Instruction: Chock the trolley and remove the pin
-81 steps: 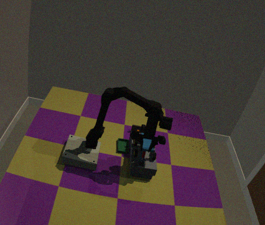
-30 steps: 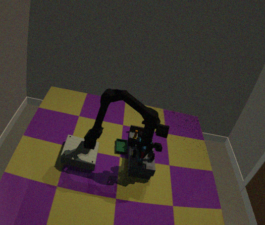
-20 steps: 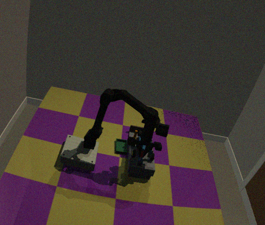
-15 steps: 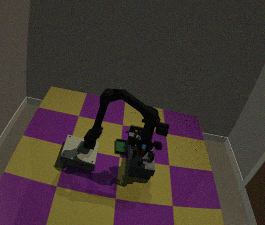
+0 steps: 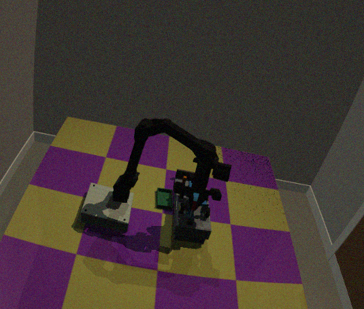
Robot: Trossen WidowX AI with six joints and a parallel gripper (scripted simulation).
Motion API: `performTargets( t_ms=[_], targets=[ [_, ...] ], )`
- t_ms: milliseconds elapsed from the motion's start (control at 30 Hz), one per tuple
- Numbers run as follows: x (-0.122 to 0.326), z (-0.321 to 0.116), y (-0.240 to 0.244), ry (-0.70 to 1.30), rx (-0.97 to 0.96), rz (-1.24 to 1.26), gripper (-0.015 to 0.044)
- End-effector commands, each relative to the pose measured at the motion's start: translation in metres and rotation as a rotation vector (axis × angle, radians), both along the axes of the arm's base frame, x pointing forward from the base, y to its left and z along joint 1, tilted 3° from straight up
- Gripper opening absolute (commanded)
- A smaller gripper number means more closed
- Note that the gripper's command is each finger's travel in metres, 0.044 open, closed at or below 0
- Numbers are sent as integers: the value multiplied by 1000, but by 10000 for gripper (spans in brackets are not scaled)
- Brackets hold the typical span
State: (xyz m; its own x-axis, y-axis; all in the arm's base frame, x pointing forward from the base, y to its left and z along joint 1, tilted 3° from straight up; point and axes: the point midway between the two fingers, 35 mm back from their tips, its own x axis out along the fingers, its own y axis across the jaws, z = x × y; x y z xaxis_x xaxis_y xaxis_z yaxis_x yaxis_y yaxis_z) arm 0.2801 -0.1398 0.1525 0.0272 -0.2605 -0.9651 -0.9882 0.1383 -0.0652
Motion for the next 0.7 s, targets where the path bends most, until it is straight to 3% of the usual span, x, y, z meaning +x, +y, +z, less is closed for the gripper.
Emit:
performTargets(
  t_ms=[0, 667],
  targets=[
    [0, 5, 0, -3, -6, -5, 0],
    [0, 17, 1, -3, -6, -5, 0]
  ],
)
